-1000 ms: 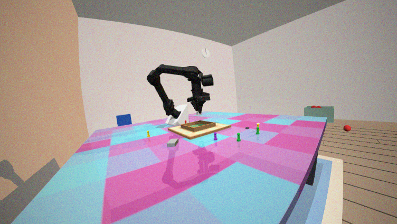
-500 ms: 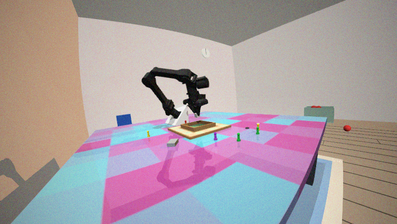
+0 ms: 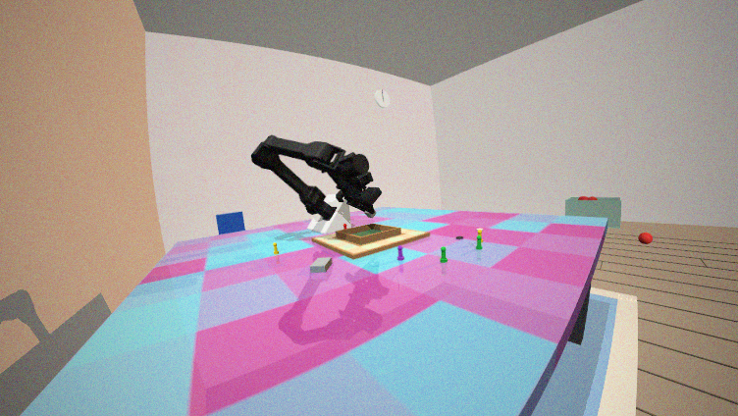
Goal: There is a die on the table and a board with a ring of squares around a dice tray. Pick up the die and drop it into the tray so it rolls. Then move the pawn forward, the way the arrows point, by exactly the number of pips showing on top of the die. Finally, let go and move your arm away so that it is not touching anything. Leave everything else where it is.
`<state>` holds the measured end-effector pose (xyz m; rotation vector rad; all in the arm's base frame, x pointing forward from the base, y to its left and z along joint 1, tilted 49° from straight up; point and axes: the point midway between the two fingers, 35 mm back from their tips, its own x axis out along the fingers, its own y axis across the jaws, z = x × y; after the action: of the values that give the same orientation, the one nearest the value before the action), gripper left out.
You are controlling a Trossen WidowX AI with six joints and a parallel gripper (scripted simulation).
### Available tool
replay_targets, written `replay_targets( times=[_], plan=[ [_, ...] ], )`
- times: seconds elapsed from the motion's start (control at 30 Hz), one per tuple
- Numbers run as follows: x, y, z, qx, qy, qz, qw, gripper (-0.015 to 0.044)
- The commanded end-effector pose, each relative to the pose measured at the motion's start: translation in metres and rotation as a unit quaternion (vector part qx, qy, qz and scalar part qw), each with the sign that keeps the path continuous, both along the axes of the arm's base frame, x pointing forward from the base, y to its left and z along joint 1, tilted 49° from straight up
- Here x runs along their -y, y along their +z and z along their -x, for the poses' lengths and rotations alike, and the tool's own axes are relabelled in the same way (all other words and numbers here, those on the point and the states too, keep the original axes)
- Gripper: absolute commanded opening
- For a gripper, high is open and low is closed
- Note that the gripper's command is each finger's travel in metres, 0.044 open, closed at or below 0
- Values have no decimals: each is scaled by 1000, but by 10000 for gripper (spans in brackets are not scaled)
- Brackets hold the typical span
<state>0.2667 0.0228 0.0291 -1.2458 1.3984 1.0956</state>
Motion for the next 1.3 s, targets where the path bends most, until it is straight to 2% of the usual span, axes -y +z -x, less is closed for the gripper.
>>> replay_targets(
  times=[0.0,0.17,0.37,1.1,1.27],
  plan=[
    [0,-1,2,17,11,-51,999,0],
    [0,3,1,36,20,-85,995,0],
    [-10,50,-8,36,20,-86,995,0],
    [-9,47,-5,35,22,-83,996,0],
    [-9,47,-5,35,22,-83,996,131]
  ],
)
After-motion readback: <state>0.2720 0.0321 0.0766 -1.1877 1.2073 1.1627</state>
